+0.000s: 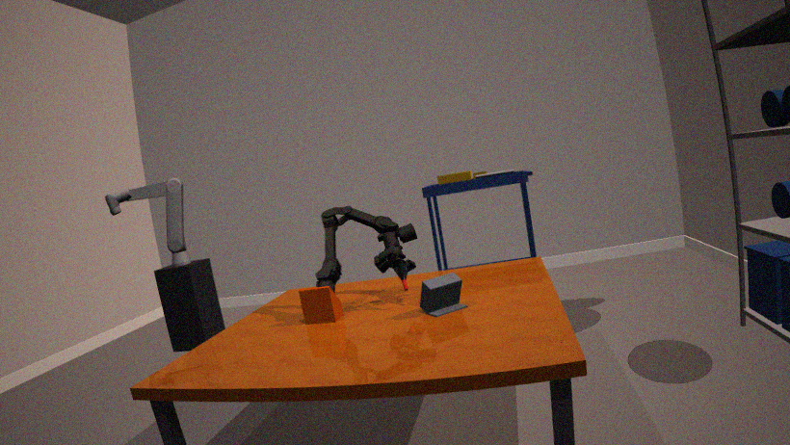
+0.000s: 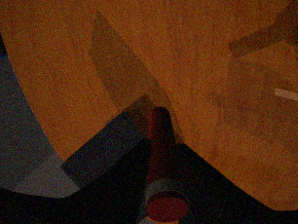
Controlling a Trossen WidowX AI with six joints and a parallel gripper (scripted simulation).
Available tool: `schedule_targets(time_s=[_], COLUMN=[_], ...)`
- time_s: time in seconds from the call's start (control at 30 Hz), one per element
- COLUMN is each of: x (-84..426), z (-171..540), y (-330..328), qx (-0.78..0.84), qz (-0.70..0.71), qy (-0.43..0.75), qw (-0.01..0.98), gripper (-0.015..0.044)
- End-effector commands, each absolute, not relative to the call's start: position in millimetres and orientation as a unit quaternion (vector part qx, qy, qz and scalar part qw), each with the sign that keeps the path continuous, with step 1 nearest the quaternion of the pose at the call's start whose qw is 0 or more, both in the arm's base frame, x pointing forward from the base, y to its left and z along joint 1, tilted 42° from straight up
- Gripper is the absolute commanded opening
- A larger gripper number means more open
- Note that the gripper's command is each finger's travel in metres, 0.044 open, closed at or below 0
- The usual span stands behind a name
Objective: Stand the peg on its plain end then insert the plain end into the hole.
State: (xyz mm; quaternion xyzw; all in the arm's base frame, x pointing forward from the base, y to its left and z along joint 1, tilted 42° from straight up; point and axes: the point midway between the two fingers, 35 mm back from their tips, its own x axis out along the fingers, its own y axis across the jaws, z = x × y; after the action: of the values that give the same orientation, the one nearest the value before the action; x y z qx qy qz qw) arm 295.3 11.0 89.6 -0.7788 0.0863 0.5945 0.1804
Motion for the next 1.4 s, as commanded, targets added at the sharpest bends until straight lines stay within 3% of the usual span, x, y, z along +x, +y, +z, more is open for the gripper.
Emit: schedule_targets(time_s=[0.0,1.37], x=[299,346], z=[89,85], y=[9,-3], qx=[-0.788,-0.86], qz=[0.583,0.469], qy=[0.097,0.172], qw=[0.171,0.104], gripper=[0.0,0.0])
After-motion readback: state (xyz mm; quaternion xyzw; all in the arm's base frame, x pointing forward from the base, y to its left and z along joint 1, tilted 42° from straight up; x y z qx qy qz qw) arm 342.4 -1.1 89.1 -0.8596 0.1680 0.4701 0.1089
